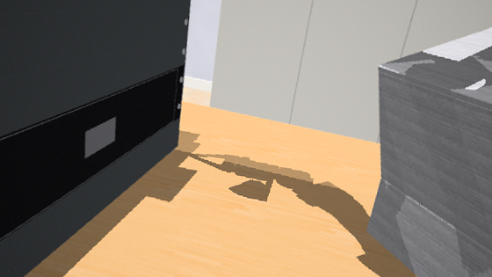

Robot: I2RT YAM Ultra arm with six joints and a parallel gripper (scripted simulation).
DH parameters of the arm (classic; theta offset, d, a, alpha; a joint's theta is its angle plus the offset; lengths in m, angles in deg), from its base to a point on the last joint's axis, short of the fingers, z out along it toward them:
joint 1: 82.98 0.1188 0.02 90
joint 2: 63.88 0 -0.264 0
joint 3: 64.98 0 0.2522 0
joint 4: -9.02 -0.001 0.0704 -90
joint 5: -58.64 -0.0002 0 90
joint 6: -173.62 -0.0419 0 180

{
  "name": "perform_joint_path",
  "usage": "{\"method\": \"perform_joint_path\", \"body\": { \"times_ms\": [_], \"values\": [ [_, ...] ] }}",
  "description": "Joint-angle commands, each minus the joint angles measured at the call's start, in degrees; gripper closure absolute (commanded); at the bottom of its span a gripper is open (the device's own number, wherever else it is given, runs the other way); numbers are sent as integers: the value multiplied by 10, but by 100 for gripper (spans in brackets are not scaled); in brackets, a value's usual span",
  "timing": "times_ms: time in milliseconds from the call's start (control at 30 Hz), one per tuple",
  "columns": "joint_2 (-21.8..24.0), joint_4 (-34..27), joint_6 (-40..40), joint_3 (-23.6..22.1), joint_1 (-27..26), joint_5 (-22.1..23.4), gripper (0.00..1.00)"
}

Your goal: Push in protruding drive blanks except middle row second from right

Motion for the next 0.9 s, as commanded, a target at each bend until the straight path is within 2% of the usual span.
{"method": "perform_joint_path", "body": {
  "times_ms": [0,867],
  "values": [
    [-7,-6,0,33,3,-34,100],
    [-11,-11,4,40,9,-38,100]
  ]
}}
